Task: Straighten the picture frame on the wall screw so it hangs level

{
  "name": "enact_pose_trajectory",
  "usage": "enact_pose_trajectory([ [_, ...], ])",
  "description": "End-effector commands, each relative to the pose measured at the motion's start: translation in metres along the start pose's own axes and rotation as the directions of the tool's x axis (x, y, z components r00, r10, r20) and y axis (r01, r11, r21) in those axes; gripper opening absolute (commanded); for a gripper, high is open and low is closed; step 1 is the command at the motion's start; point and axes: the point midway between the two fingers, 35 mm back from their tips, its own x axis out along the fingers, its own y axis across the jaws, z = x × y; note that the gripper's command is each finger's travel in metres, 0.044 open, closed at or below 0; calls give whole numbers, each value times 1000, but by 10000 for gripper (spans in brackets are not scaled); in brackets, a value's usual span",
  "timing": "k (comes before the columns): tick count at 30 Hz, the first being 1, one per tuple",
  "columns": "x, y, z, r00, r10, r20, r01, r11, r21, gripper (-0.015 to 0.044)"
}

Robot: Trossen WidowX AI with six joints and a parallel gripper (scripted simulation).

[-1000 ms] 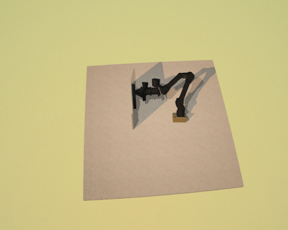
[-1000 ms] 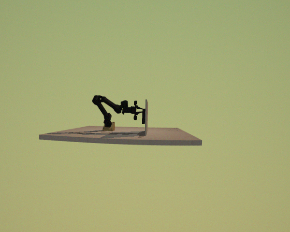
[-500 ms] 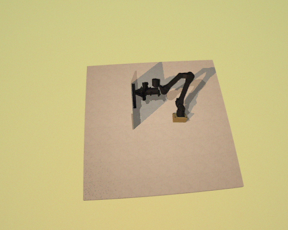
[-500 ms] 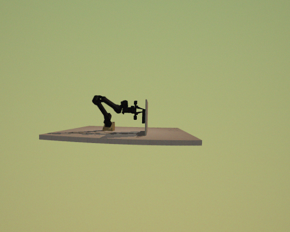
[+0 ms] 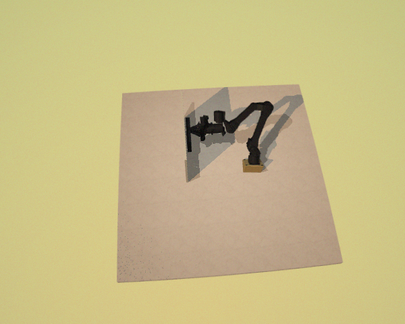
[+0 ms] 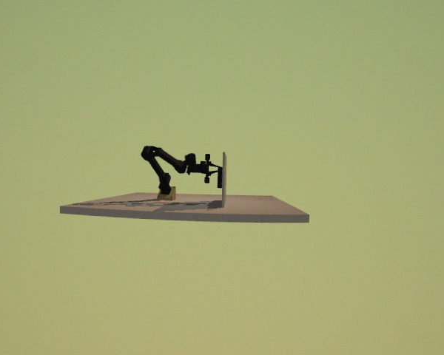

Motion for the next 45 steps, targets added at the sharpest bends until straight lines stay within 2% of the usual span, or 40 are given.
enact_pose_trajectory([
  [1, 0, 0, 0, 1000, 0, 0, 0, 1000, 4, 131],
  [6, 0, 0, 0, 1000, 0, 0, 0, 1000, 4, 260],
  [11, -5, 1, 1, 1000, 0, 0, 0, 1000, 19, 260],
  [23, -96, -5, 1, 1000, 3, -5, -2, 962, 274, 260],
  [29, -103, 3, 9, 1000, 8, 3, -9, 960, 279, 260],
  [40, -192, 28, 20, 1000, -1, -9, 4, 910, 416, 260],
  [45, -189, 29, 22, 1000, 5, -1, -5, 915, 404, 260],
])
